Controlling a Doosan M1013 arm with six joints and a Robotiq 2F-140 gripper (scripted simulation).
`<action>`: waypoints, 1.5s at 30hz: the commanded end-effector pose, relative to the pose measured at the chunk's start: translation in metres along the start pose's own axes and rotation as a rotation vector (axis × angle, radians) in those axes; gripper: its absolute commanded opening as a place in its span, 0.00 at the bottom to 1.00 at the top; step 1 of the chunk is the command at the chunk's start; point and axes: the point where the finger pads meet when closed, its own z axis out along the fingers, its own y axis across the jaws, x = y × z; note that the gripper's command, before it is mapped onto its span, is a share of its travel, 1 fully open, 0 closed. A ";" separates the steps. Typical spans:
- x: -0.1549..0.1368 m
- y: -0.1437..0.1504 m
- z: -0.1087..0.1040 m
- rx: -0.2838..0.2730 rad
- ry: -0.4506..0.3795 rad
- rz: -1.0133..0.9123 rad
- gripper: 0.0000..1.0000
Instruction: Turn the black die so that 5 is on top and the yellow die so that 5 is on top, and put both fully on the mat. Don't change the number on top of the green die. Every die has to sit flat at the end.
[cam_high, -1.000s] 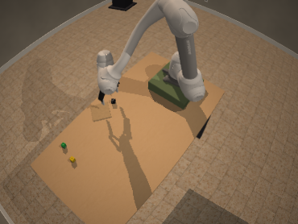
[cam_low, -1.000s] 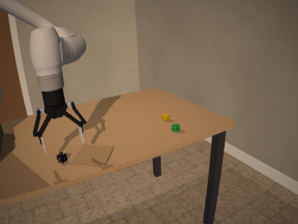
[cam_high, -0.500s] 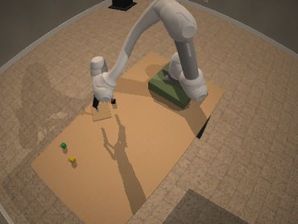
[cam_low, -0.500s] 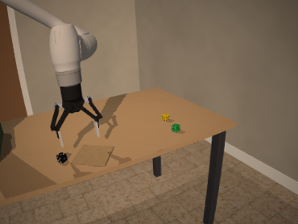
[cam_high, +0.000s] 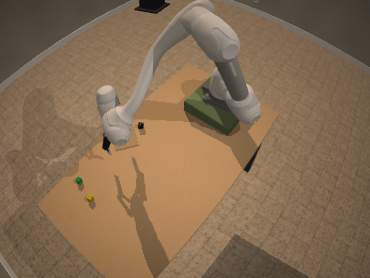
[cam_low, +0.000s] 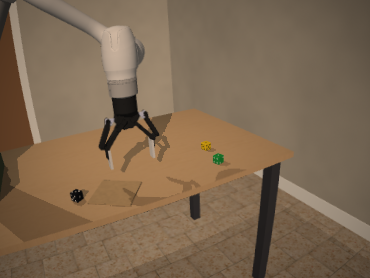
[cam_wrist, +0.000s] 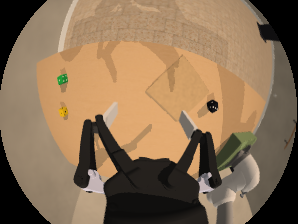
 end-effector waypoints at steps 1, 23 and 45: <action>-0.011 -0.045 0.002 -0.006 -0.004 0.000 1.00; -0.042 -0.219 0.003 -0.006 -0.004 0.000 1.00; -0.057 -0.309 0.003 -0.006 -0.004 0.000 1.00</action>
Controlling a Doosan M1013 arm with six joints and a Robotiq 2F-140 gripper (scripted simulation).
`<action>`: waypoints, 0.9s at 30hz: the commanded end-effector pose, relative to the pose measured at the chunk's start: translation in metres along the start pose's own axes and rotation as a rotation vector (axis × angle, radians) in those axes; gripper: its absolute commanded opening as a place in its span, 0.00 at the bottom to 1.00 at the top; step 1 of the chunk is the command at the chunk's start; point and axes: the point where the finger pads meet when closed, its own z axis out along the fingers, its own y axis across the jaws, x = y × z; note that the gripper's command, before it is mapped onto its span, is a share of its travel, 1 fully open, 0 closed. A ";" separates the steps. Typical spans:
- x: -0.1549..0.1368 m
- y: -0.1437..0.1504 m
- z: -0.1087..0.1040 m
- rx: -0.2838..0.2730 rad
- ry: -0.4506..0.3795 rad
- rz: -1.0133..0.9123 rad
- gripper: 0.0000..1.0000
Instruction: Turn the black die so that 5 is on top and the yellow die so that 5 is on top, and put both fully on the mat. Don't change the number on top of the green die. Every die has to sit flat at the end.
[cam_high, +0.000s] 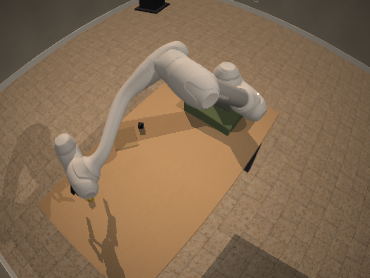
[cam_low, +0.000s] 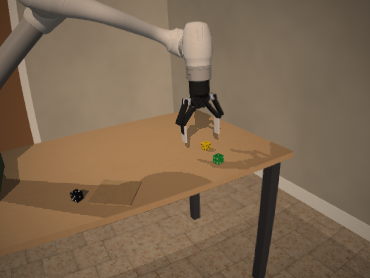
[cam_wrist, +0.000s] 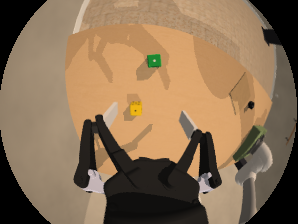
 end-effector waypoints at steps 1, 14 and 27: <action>-0.005 -0.010 0.001 -0.008 0.004 -0.005 1.00; -0.009 -0.032 0.001 -0.008 0.004 -0.005 1.00; -0.009 -0.034 0.001 -0.008 0.004 -0.005 1.00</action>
